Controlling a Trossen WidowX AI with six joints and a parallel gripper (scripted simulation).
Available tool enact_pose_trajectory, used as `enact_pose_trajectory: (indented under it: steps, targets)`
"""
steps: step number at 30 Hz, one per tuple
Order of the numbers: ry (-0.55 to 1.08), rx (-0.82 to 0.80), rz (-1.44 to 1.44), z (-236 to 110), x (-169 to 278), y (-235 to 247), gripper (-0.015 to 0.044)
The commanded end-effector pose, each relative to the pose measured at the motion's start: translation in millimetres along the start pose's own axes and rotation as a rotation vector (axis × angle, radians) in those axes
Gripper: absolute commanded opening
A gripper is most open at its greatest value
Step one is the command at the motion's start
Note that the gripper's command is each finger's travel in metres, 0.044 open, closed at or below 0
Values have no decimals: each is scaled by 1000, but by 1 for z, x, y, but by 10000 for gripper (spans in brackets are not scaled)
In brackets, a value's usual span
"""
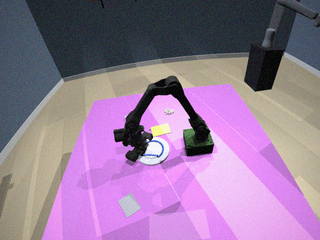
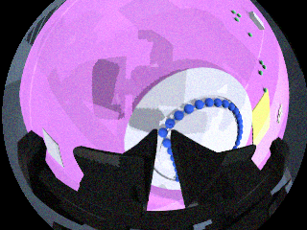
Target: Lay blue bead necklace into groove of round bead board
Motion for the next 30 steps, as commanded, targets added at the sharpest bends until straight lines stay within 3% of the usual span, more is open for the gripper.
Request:
enact_pose_trajectory:
  steps: [1, 30]
  targets:
    - [-1, -1, 0, 0, 0, 0, 0]
    - [0, 2, 1, -4, 0, 0, 0]
Point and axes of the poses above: the point midway between the two fingers, 35 mm back from their tips, its own z axis out along the fingers, its own y axis across the jaws, x = y × z, the point moved 10 cm from there along -z, back along the fingers, and after that the axes turned 13 degrees about z, right-handed, at the moved point
